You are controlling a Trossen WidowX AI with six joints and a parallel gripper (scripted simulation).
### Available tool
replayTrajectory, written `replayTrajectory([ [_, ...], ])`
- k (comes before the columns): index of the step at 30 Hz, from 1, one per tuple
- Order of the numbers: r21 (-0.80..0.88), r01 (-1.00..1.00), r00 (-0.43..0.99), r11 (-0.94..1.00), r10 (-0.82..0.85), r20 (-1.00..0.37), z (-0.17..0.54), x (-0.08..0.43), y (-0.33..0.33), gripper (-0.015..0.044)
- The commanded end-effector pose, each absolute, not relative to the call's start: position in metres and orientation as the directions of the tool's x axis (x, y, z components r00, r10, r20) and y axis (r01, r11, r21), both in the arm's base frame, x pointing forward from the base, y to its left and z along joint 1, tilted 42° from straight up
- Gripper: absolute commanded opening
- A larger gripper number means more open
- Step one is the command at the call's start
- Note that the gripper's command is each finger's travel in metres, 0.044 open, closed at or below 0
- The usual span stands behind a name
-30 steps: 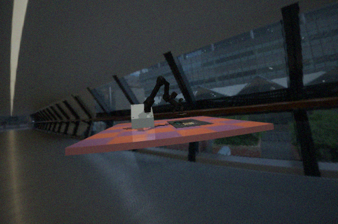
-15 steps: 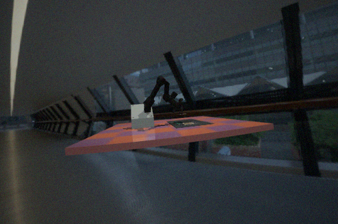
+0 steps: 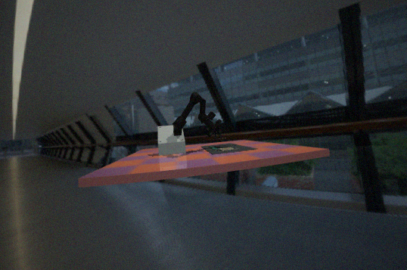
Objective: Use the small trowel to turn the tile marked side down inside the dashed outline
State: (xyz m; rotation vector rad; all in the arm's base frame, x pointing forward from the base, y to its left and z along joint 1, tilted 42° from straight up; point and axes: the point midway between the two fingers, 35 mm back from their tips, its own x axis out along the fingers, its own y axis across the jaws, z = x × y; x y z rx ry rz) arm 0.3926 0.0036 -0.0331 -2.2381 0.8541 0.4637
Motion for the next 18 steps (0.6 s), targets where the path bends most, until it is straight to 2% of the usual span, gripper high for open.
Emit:
replayTrajectory([
  [1,-0.438,-0.679,0.718,-0.589,-0.408,-0.564,-0.039,0.404,0.011,0.0],
  [18,-0.232,-0.606,0.619,-0.761,-0.268,-0.738,-0.085,0.429,0.039,0.0],
])
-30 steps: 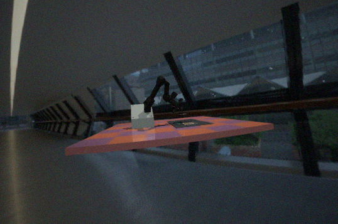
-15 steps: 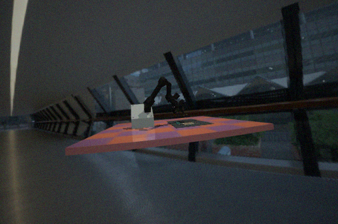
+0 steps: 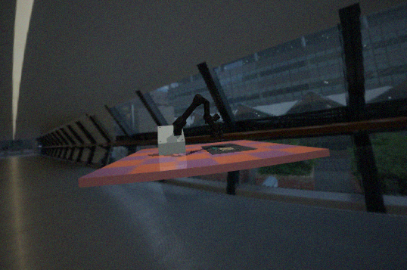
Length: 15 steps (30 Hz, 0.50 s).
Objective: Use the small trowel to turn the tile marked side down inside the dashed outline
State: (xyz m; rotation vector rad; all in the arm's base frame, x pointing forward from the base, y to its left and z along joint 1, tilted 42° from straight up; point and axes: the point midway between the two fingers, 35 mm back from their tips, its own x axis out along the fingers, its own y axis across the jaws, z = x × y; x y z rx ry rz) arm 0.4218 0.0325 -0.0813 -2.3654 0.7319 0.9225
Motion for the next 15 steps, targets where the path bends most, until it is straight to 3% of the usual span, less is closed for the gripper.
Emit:
replayTrajectory([
  [1,-0.222,-0.599,0.611,-0.77,-0.26,-0.748,-0.087,0.43,0.04,0.0],
  [15,-0.114,-0.465,0.482,-0.878,-0.143,-0.864,-0.12,0.439,0.062,0.0],
])
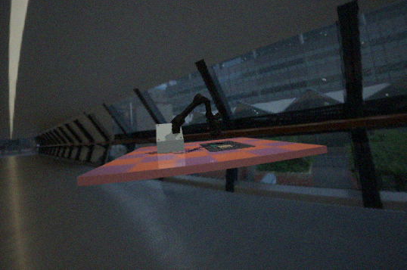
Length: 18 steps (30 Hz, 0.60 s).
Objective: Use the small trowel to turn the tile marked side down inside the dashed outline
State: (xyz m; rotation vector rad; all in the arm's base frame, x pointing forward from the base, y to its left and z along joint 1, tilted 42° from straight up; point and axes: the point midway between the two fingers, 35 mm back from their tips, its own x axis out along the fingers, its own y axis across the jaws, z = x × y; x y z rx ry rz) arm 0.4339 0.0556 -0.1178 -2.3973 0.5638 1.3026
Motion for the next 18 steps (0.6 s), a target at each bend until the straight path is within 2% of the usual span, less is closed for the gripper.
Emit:
replayTrajectory([
  [1,-0.109,-0.453,0.472,-0.885,-0.135,-0.871,-0.122,0.44,0.063,0.0],
  [18,-0.08,-0.251,0.274,-0.965,0.009,-0.962,-0.154,0.44,0.088,0.0],
])
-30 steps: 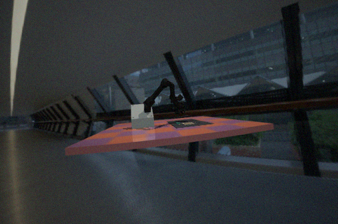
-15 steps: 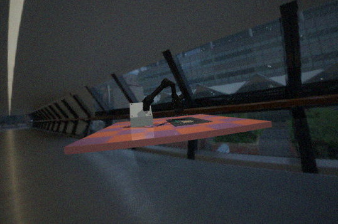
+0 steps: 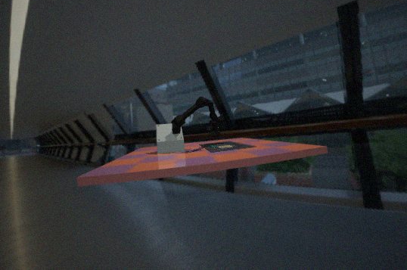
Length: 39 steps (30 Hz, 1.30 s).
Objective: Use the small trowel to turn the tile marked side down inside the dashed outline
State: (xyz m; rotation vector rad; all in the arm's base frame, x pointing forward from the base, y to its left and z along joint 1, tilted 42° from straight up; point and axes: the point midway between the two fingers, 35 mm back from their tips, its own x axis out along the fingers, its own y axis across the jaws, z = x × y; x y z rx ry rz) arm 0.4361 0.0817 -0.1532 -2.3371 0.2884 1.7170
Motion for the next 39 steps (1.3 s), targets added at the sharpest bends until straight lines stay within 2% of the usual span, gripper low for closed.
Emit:
replayTrajectory([
  [1,-0.082,-0.239,0.262,-0.967,0.017,-0.965,-0.156,0.439,0.089,0.0],
  [16,-0.144,-0.077,0.079,-0.987,0.138,-0.987,-0.174,0.432,0.108,0.0],
  [39,-0.144,-0.075,0.077,-0.987,0.138,-0.987,-0.196,0.432,0.088,0.0],
])
